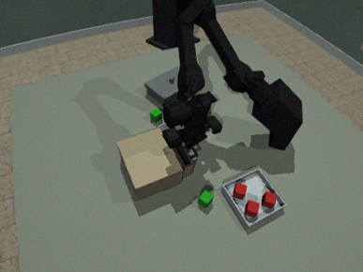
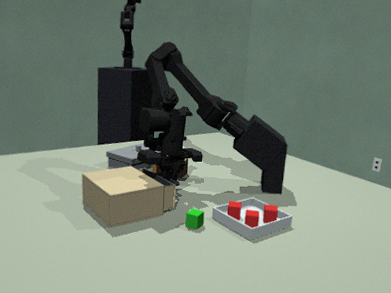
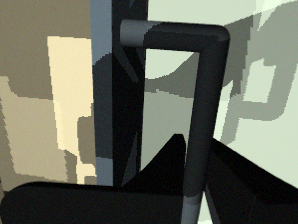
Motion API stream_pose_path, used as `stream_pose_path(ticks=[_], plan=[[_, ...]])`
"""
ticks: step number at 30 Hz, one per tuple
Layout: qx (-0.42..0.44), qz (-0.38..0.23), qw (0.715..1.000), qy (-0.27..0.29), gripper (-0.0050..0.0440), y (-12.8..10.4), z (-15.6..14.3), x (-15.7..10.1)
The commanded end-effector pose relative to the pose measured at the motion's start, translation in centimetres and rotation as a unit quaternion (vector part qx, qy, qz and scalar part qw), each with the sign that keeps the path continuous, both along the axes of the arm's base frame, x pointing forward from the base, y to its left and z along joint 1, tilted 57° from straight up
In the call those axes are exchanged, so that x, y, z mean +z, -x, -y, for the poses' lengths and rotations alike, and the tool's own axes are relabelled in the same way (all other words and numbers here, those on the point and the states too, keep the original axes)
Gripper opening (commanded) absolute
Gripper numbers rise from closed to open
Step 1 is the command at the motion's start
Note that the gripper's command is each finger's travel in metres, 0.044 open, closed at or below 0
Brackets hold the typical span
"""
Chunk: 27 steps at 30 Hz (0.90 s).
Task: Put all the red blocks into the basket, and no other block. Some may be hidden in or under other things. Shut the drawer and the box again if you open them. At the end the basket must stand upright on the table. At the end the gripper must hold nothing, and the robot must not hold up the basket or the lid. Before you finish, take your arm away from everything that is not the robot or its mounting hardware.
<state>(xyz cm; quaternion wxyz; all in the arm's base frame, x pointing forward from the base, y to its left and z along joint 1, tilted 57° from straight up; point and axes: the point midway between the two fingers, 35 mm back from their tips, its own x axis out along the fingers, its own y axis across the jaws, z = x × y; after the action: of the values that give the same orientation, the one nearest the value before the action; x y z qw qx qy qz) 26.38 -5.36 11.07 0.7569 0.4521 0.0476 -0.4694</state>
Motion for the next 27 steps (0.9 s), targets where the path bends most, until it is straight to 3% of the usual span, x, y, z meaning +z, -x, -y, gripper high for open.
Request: stream_pose_path(ticks=[1,27], plan=[[0.065,0.097,0.992,0.04,0.0,-0.56,0.01,0.33],[0.069,0.102,0.991,0.042,0.0,-0.73,0.01,0.43]])
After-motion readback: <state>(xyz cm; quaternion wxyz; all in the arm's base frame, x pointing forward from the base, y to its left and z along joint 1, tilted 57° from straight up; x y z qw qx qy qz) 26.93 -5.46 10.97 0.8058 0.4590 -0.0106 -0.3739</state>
